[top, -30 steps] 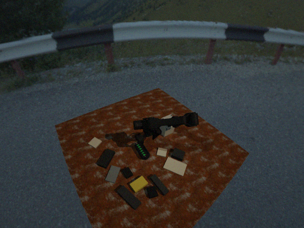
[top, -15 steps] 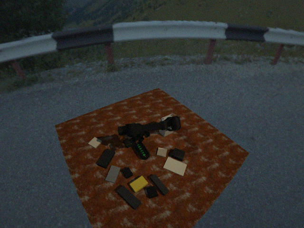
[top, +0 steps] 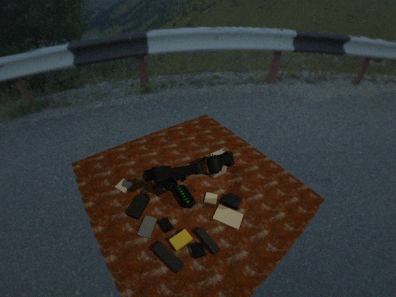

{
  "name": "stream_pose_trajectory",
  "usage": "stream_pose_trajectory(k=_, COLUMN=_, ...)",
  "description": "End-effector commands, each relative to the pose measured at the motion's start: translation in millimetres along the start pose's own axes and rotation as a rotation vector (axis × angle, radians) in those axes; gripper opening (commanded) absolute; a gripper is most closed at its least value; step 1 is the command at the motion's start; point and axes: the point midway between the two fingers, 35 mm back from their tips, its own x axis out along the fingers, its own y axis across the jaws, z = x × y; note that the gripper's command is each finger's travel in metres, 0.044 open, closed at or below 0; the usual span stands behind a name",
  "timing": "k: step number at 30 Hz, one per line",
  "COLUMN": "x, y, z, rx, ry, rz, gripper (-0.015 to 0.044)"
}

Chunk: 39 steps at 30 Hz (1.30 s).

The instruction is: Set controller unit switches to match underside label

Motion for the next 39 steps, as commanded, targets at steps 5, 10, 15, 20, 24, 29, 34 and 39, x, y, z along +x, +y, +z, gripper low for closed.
stream_pose_trajectory(k=5, x=13.1, y=4.9, z=1.5, rx=0.001, ry=-0.002, rz=-0.006, gripper=0.0000)
stream_pose_trajectory(k=10, x=20.8, y=7.3, z=1.5, rx=0.001, ry=-0.001, rz=-0.006, gripper=0.0000)
stream_pose_trajectory(k=15, x=28.6, y=9.6, z=1.4, rx=0.001, ry=-0.001, rz=-0.006, gripper=0.0000)
stream_pose_trajectory(k=20, x=36.3, y=11.8, z=1.3, rx=0.001, ry=-0.001, rz=-0.006, gripper=0.0000)
stream_pose_trajectory(k=24, x=42.6, y=13.4, z=1.2, rx=0.001, ry=0.000, rz=-0.007, gripper=0.0000)
stream_pose_trajectory(k=29, x=50.1, y=15.1, z=1.0, rx=0.001, ry=0.001, rz=-0.007, gripper=0.0000)
stream_pose_trajectory(k=34, x=51.2, y=15.0, z=1.0, rx=0.001, ry=0.001, rz=-0.007, gripper=0.0000)
stream_pose_trajectory(k=39, x=51.7, y=13.4, z=1.0, rx=0.001, ry=0.001, rz=-0.007, gripper=0.0000)
